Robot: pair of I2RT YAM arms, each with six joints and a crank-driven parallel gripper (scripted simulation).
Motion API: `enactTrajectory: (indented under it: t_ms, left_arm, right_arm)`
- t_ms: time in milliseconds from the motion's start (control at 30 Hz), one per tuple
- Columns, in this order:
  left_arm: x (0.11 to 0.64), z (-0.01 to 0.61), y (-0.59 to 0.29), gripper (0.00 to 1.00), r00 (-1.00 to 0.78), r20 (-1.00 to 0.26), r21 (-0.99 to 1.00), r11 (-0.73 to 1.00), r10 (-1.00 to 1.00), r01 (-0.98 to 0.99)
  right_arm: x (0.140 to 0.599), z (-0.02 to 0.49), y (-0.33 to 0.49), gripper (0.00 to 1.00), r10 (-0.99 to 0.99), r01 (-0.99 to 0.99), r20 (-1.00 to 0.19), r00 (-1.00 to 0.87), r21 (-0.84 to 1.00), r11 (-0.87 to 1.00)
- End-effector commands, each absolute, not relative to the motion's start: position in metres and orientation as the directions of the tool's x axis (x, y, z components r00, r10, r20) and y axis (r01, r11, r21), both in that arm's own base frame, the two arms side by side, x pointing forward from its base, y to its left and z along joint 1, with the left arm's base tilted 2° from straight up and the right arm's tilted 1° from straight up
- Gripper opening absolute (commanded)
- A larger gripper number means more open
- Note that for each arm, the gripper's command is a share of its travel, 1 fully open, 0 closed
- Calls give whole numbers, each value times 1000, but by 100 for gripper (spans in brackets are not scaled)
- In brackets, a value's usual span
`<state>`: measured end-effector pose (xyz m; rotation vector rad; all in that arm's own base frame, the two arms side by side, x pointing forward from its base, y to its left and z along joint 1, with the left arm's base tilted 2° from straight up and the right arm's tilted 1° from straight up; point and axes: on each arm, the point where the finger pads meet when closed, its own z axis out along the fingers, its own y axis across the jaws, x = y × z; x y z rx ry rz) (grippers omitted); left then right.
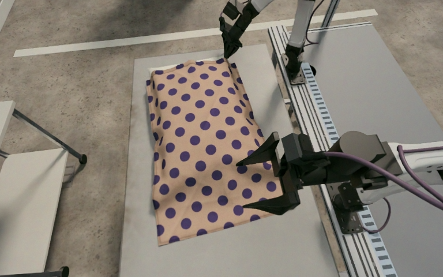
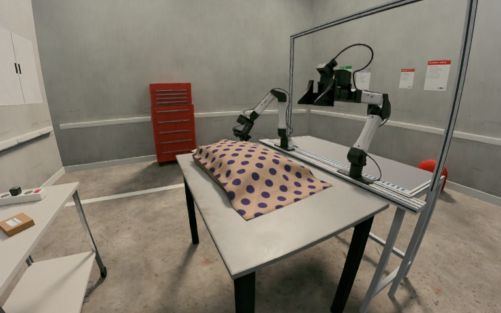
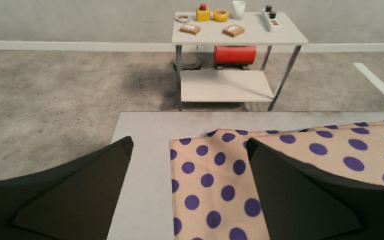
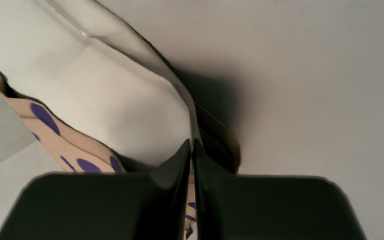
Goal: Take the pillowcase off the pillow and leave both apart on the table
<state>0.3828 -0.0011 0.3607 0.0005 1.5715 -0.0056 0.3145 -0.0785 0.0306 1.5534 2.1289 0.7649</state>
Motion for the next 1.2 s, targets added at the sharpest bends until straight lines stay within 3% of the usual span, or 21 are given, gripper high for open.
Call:
enactTrajectory:
  t_ms: [0,1167]
  left_arm:
    - [384,370,3,100,35,-999,1,1000,2,-11]
    - [384,370,3,100,35,-999,1,1000,2,-11]
  right_arm:
    - [323,48,-81,1,950,712,-32,-310,655,254]
    - [319,77,-86,1,957,720,-28,-289,652,236]
